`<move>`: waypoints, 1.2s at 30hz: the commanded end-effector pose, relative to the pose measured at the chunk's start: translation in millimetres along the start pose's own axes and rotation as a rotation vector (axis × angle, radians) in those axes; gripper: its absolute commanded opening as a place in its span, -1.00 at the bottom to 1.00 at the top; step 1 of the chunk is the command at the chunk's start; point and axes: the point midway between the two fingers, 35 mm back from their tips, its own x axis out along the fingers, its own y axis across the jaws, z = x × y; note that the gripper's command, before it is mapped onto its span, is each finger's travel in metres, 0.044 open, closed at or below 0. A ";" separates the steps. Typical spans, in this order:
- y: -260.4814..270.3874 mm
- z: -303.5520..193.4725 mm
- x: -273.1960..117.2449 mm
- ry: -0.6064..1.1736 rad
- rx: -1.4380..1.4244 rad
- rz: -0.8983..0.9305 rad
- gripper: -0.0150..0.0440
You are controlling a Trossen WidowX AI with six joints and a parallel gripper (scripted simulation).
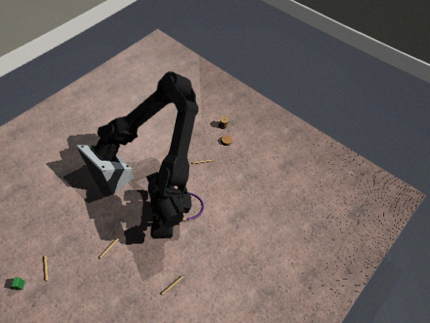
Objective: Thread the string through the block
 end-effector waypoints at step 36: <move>2.4 -10.0 12.2 -0.052 -0.010 0.000 -0.49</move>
